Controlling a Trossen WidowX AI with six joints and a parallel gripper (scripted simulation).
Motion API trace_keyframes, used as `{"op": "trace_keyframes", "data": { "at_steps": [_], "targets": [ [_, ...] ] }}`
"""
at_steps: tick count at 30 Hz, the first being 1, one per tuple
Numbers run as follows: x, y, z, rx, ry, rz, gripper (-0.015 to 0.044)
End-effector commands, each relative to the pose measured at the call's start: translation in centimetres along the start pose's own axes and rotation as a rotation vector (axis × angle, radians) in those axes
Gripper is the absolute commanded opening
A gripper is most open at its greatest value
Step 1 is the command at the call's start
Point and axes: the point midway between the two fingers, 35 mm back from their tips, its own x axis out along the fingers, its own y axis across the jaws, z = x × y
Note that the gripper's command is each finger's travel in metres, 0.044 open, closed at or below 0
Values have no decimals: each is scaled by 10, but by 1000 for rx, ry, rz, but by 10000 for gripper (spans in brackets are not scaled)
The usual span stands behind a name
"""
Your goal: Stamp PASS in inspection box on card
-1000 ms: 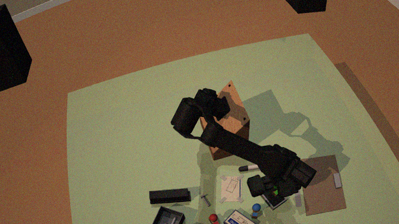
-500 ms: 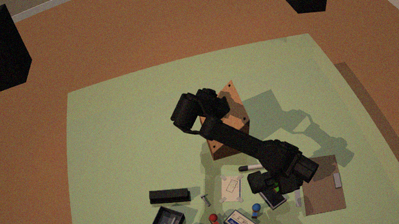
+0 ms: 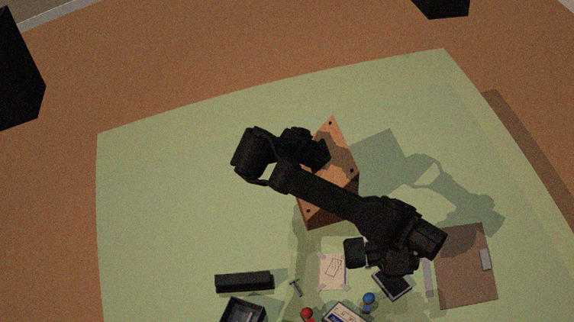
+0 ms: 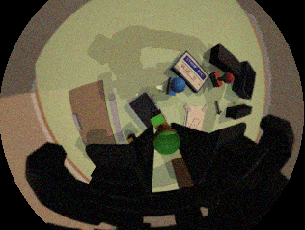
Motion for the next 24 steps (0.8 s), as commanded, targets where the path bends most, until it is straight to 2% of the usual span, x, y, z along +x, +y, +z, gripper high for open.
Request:
{"op": "trace_keyframes", "data": {
  "at_steps": [1,24],
  "targets": [
    [-1,-21,-7,144,3,-7,0],
    [3,-108,-58,898,2,-23,0]
  ]
}}
